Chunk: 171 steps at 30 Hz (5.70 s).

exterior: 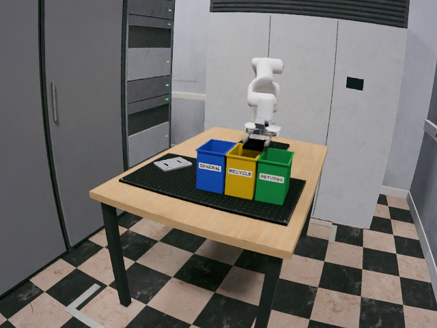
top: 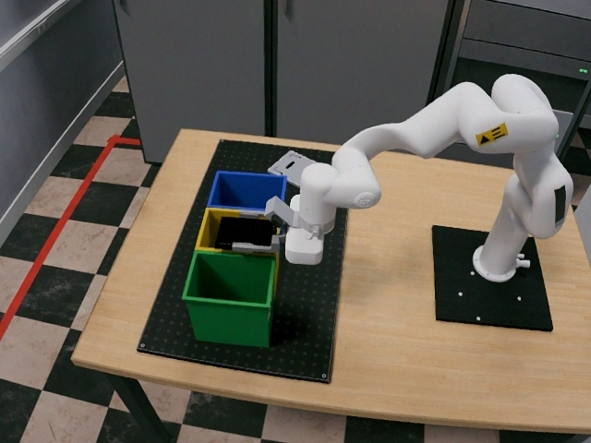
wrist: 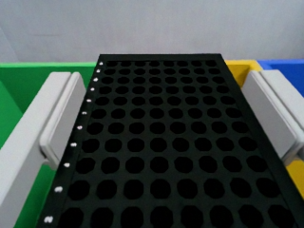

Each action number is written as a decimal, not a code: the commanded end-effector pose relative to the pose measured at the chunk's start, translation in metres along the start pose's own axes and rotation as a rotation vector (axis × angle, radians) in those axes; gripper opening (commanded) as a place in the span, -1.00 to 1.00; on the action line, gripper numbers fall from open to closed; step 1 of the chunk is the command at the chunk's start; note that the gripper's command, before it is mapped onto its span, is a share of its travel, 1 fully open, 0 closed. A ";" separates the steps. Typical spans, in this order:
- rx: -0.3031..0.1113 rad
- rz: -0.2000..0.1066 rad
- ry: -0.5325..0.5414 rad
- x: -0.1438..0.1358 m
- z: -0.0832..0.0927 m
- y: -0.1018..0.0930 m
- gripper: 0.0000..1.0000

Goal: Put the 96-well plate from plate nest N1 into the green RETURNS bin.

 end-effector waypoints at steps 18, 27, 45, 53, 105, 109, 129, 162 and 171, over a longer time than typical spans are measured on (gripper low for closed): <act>-0.005 0.000 0.000 0.056 -0.013 0.011 -1.00; -0.005 0.000 0.000 0.084 -0.020 0.018 -1.00; -0.005 -0.001 0.000 0.098 -0.023 0.022 -1.00; -0.005 -0.001 0.000 0.098 -0.023 0.022 -1.00; -0.005 -0.001 0.000 0.089 -0.023 0.054 -1.00; -0.005 -0.001 0.000 0.089 -0.023 0.054 -1.00; -0.005 -0.001 0.000 0.089 -0.023 0.054 -0.64; -0.005 -0.001 0.000 0.095 -0.022 0.031 -0.64; -0.005 -0.001 0.000 0.097 -0.022 0.022 -0.64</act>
Point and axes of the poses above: the point midway between the two finger pads, its own z axis back along the fingers, its own x axis across the jaws, y = z × x, the point moved 8 cm from there along z, back along the fingers, and after that the axes turned 13 degrees about -z, right-handed, at the moved point
